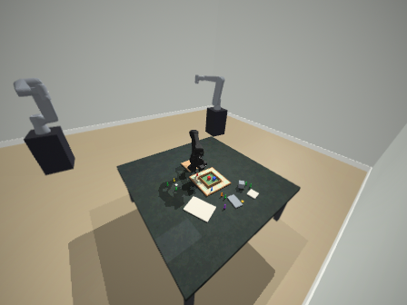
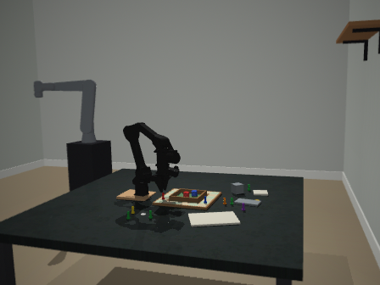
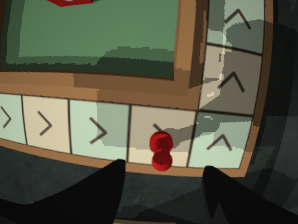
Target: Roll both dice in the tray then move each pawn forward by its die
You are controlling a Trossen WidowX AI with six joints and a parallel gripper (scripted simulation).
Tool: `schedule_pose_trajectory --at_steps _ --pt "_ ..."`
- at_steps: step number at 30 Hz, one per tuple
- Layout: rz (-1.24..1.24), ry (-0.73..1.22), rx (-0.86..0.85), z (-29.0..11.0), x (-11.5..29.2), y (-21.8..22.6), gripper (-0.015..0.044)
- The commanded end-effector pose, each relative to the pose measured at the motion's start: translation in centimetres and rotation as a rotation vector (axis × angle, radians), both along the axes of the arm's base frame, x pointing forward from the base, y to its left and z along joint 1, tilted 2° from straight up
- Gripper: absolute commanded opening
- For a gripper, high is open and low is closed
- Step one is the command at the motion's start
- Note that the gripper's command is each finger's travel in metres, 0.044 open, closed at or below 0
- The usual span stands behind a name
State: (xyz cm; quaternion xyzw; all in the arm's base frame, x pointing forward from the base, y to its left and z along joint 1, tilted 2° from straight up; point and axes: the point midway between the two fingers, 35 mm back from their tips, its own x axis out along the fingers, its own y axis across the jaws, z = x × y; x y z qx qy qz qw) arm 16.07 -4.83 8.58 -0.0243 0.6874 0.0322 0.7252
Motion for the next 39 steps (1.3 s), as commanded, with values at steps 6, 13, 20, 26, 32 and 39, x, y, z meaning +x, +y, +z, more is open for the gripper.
schedule_pose_trajectory --at_steps 6,13,20,26,32,39 --pt "0.005 0.004 0.005 -1.5 0.1 0.1 0.02" --pt "0.005 0.004 0.005 -2.6 0.1 0.1 0.02" --pt "0.005 0.004 0.005 -3.3 0.0 0.1 0.0174" --pt "0.005 0.004 0.005 -3.3 0.0 0.1 0.0055" --pt "0.005 0.004 0.005 -3.3 0.0 0.1 0.0015" --pt "0.005 0.004 0.005 -2.2 0.3 0.0 0.0"
